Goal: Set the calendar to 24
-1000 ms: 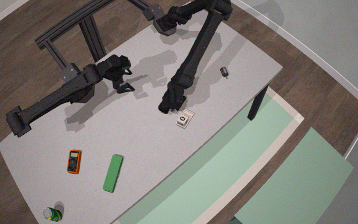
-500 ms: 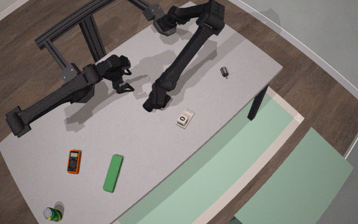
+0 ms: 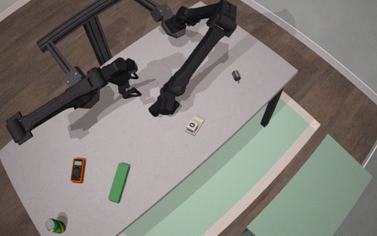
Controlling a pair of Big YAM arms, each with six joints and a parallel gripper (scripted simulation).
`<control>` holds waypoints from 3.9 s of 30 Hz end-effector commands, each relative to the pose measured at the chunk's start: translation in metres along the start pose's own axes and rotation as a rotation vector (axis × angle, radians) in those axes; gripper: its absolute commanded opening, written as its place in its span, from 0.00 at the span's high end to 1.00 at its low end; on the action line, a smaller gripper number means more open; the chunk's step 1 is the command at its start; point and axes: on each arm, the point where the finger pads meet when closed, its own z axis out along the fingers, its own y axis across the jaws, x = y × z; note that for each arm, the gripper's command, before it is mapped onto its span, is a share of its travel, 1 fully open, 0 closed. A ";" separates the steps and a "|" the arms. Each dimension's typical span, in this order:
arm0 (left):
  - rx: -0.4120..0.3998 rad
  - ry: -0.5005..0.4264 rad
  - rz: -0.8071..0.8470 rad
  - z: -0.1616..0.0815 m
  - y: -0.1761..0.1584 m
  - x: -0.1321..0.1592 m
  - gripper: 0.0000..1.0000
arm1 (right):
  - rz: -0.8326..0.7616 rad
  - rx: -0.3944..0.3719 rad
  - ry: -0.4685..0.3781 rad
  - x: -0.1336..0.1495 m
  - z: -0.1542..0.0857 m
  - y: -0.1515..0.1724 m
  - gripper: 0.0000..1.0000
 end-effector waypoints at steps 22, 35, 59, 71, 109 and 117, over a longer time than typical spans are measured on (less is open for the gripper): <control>-0.029 -0.029 0.071 -0.009 0.026 -0.016 0.60 | 0.031 0.004 -0.028 -0.019 -0.006 -0.009 0.00; -0.019 -0.019 0.082 -0.002 0.013 -0.005 0.60 | 0.031 0.004 -0.028 -0.019 -0.006 -0.009 0.00; -0.027 -0.028 0.067 0.001 0.017 -0.005 0.60 | 0.031 0.004 -0.028 -0.019 -0.006 -0.009 0.00; -0.023 -0.023 0.083 -0.006 0.018 0.003 0.31 | 0.031 0.004 -0.028 -0.019 -0.006 -0.009 0.00; -0.084 -0.094 0.050 -0.055 0.009 -0.029 0.00 | 0.031 0.004 -0.028 -0.019 -0.006 -0.009 0.00; -0.249 -0.275 -0.079 -0.036 0.005 -0.078 0.00 | 0.031 0.004 -0.028 -0.019 -0.006 -0.009 0.00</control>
